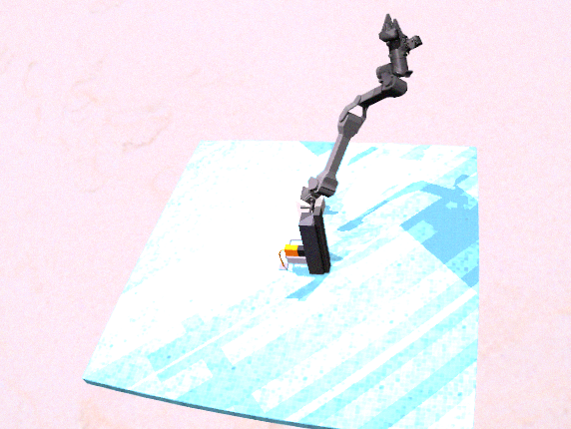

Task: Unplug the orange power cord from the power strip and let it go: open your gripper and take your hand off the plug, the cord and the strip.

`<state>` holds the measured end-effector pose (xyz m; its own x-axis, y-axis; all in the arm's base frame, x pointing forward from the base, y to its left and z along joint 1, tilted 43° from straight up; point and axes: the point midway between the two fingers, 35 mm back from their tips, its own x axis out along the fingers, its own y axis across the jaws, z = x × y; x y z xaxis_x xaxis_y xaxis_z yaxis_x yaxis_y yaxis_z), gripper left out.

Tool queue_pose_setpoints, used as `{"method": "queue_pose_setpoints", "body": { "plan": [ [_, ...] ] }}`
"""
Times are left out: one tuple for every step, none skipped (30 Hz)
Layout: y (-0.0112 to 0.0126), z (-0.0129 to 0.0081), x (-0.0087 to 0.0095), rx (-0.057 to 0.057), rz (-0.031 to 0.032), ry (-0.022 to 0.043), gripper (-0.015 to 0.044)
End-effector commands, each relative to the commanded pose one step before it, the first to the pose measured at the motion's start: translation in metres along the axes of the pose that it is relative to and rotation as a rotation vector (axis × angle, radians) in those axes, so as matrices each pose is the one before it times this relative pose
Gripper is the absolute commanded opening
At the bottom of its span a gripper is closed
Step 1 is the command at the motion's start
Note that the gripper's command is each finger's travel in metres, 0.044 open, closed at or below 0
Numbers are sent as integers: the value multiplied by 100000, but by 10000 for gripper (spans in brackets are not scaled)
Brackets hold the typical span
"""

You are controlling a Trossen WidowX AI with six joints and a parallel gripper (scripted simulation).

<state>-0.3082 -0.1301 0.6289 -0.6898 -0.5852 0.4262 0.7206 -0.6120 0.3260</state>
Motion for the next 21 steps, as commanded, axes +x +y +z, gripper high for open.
{"method": "queue_pose_setpoints", "body": {
  "plan": [
    [30, 104, -76, -219, 20, -387, 374],
    [92, 310, -228, -658, 63, -1159, 348],
    [158, 515, -381, -1105, 112, -1925, 321],
    [197, 615, -456, -1340, 146, -2299, 295],
    [217, 624, -444, -1217, 181, -2301, 269],
    [328, 701, -369, -142, 372, -2396, 243],
    [341, 700, -363, -145, 412, -2386, 216],
    [352, 688, -345, -72, 453, -2330, 190],
    [354, 614, -250, 458, 492, -2006, 164],
    [365, 612, -246, 461, 530, -1996, 160],
    [496, 812, -325, 670, 748, -2640, 160],
    [789, 1215, -488, 1025, 1264, -3958, 160],
    [907, 1296, -511, 1125, 1546, -4226, 160],
    [964, 1272, -490, 1143, 1729, -4156, 160],
    [1019, 1246, -469, 1161, 1911, -4078, 160],
    [1075, 1216, -448, 1182, 2090, -3991, 160],
    [1129, 1183, -426, 1204, 2267, -3896, 160],
    [1182, 1147, -404, 1228, 2441, -3794, 160],
    [1234, 1108, -382, 1253, 2611, -3683, 160],
    [1285, 1065, -359, 1281, 2778, -3564, 160],
    [1149, 627, -366, -312, 2186, -2053, 160]
  ]
}}
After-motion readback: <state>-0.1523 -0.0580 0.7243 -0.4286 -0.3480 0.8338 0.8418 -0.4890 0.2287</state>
